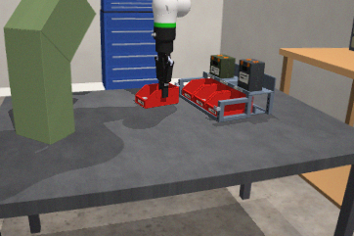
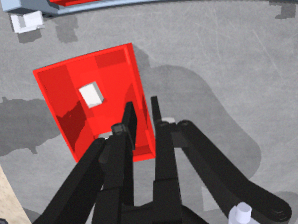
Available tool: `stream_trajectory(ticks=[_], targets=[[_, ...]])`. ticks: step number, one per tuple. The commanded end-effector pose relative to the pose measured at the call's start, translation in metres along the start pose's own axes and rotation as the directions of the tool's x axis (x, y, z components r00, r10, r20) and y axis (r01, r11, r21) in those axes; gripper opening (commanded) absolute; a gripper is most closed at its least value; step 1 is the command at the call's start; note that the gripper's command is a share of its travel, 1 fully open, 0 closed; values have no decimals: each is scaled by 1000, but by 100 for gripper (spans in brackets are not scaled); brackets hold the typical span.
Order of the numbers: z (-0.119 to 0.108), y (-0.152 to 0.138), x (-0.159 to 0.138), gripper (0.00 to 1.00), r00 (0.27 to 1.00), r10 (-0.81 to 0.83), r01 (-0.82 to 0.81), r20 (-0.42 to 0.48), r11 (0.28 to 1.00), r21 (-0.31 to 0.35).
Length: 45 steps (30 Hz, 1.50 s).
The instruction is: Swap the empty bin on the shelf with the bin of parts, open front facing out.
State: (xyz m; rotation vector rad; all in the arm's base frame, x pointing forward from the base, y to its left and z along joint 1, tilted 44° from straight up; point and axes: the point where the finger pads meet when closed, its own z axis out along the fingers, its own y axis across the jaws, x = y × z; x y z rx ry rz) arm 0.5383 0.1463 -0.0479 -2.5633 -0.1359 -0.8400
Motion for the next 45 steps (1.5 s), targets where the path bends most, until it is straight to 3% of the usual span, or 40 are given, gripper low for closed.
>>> stream_trajectory(ticks=[1,45], targets=[[0,0,1,10,1000,0,0,-1,1000,0],[-8,0,1,10,1000,0,0,-1,1000,0]])
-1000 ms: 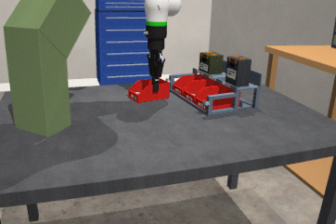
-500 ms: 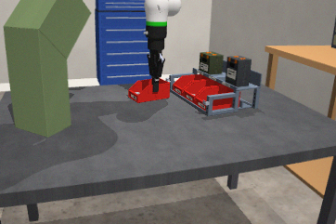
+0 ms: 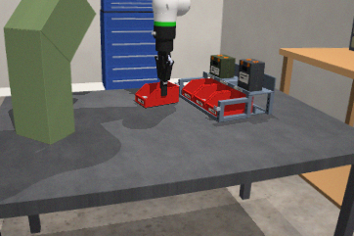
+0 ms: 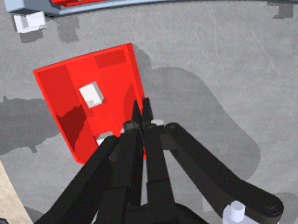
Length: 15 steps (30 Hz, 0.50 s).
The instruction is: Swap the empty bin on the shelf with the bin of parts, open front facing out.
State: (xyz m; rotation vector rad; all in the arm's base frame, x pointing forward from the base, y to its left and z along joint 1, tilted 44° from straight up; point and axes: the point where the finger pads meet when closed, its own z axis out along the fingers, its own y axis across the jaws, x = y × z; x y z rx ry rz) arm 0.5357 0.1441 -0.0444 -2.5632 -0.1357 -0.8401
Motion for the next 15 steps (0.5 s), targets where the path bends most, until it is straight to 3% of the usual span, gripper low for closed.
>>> stream_trajectory(ticks=[1,15], targets=[[-5,0,1,10,1000,0,0,-1,1000,0],[-36,0,1,10,1000,0,0,-1,1000,0]])
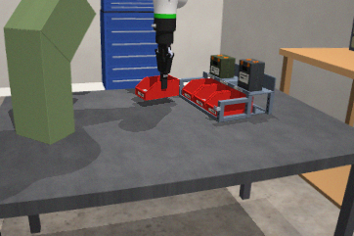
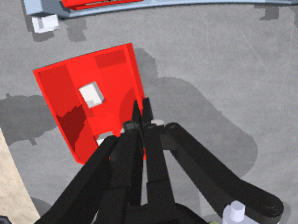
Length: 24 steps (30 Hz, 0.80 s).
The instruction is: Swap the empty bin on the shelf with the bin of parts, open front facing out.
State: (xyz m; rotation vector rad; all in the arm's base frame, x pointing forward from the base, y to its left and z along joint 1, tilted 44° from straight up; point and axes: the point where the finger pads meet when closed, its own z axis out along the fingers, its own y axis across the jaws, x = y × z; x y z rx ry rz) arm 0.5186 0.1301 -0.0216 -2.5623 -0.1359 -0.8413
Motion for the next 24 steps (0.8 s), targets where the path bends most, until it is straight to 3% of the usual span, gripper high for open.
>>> stream_trajectory(ticks=[1,13,24], targets=[[-7,0,0,10,1000,0,0,0,1000,-1],[-39,0,0,10,1000,0,0,0,1000,-1],[-49,0,0,10,1000,0,0,0,1000,-1]])
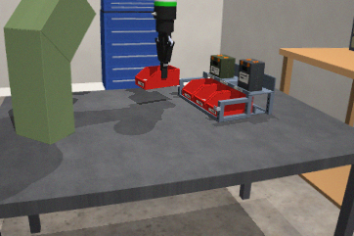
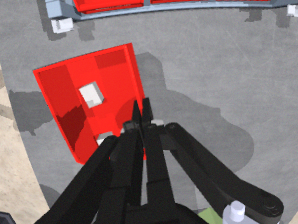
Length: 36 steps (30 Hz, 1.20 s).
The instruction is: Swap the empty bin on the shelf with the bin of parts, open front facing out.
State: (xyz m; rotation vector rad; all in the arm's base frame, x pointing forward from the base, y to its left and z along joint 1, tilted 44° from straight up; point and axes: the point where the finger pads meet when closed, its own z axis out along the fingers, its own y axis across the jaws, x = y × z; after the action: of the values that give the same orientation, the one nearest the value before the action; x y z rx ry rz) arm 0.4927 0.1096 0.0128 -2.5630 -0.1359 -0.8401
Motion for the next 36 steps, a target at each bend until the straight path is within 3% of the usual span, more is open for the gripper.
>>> stream_trajectory(ticks=[1,18,26,36], targets=[[-2,0,0,10,1000,0,0,-1,1000,-1],[-2,1,0,10,1000,0,0,-1,1000,-1],[-2,15,-1,10,1000,12,-12,-1,1000,-1],[-2,93,-7,10,997,77,-77,-1,997,-1]])
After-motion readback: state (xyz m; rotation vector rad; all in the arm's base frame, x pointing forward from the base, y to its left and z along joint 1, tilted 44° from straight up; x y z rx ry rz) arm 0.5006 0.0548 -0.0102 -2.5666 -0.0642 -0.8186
